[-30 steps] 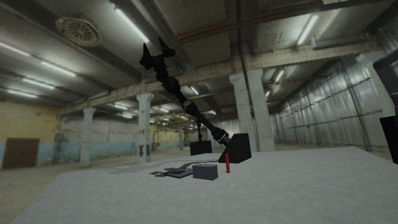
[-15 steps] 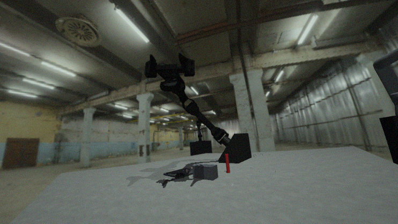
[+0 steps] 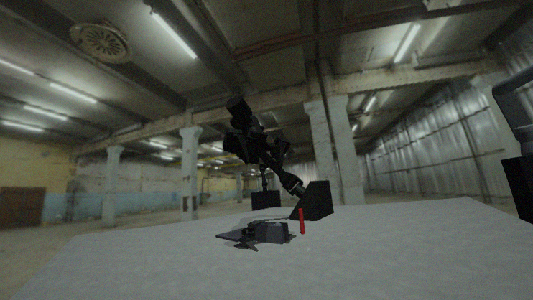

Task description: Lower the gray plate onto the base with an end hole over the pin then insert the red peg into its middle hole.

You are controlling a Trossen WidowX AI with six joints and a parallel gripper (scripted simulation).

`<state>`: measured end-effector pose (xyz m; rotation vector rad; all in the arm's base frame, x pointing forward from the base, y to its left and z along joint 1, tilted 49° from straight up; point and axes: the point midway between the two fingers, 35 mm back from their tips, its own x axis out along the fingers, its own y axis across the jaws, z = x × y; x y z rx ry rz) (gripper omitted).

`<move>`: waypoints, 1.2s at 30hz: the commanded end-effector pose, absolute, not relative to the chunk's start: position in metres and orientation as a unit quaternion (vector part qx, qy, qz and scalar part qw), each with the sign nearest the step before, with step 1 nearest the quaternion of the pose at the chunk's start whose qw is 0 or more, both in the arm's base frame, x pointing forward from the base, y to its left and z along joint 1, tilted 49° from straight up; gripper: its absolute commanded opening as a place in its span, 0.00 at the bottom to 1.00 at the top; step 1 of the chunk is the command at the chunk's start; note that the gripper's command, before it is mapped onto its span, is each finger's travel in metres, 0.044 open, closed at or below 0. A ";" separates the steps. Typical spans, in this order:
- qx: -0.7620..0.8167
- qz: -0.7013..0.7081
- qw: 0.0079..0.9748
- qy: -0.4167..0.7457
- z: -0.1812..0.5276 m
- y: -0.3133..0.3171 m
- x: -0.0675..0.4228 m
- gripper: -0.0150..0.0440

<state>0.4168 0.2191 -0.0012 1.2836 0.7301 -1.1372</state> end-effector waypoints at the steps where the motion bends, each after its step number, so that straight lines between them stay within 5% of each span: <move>1: 0.345 -0.589 0.670 0.292 -0.004 0.153 0.366 1.00; 6: 0.218 -0.620 0.699 0.284 0.010 0.123 0.344 1.00; 36: 0.217 -0.620 0.699 0.283 -0.049 0.065 0.347 1.00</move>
